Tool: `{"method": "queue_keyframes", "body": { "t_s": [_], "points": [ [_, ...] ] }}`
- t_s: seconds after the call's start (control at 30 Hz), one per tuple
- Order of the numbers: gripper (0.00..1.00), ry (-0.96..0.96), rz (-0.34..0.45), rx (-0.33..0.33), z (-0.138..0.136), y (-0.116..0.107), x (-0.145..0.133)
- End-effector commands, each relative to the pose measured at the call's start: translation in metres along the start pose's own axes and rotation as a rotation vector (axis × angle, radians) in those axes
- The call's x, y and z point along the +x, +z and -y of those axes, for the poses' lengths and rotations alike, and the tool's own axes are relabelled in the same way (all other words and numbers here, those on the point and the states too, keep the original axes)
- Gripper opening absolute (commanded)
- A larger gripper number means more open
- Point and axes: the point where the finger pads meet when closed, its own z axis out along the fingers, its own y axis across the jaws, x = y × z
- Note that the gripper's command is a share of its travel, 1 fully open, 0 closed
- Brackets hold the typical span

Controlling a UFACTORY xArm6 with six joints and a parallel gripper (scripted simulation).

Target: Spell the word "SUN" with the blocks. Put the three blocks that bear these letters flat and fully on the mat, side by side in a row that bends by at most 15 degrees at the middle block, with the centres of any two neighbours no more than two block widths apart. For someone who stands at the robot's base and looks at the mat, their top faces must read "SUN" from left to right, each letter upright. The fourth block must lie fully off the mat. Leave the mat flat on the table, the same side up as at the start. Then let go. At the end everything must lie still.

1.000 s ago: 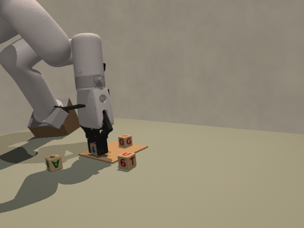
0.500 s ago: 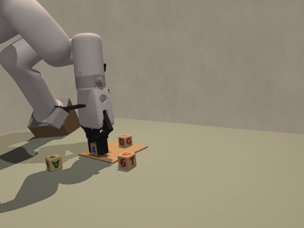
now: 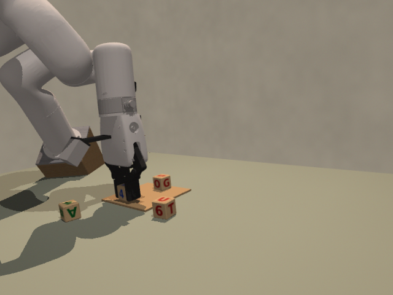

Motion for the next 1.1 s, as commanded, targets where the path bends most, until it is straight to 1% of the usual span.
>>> {"method": "queue_keyframes", "body": {
  "t_s": [0.0, 1.07],
  "points": [
    [0.27, 0.001, 0.001, 0.002, 0.0011, -0.0006, 0.0000],
    [0.27, 0.001, 0.001, 0.002, 0.0011, 0.0033, 0.0000]
  ]
}}
